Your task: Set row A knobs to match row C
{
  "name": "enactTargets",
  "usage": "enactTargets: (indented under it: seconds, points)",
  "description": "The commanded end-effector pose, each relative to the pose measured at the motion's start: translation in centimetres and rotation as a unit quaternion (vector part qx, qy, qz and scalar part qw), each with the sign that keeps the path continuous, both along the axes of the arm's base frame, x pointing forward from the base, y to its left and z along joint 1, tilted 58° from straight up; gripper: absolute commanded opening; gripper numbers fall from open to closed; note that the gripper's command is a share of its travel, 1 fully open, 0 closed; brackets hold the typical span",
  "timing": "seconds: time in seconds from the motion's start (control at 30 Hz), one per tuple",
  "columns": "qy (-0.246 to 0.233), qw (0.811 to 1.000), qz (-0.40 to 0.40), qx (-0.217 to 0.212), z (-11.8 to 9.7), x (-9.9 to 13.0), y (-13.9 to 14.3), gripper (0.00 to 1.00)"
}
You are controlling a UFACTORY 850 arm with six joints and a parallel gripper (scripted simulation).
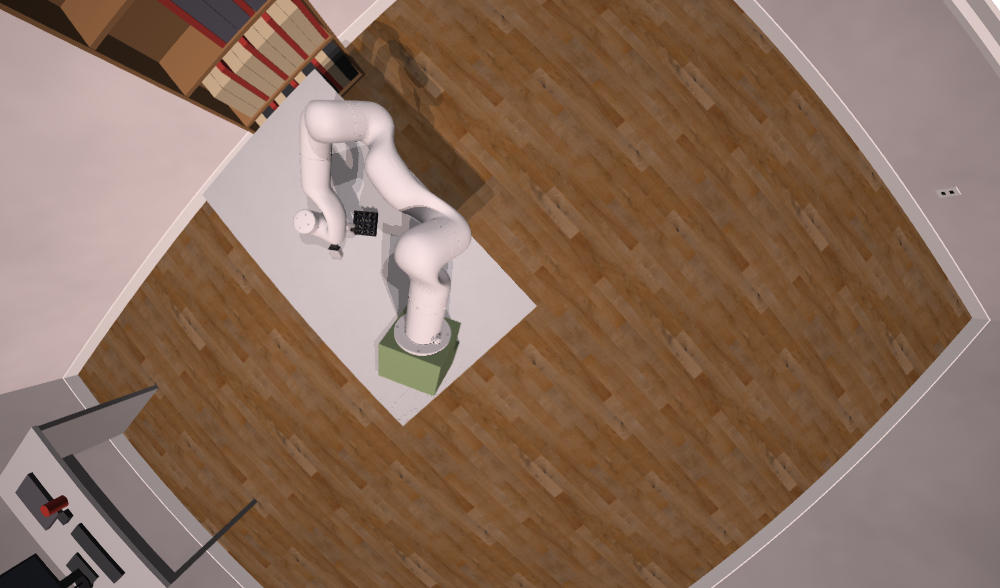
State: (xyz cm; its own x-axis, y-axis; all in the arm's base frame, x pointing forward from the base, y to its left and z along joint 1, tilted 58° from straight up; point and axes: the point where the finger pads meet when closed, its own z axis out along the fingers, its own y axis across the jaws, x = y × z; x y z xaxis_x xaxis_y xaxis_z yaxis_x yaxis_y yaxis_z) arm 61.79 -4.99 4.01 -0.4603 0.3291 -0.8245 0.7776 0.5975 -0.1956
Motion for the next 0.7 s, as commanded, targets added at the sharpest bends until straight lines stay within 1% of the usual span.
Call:
enactTargets:
  seconds: [0.0,0.37,0.67]
  points:
    - [-0.001,1.0,0.001,0.0,0.3,-0.1,0.4,0.19]
    - [-0.001,1.0,0.001,0.0,1.7,-1.3,2.3,0.19]
    - [-0.001,1.0,0.001,0.0,1.9,-1.4,2.6,0.19]
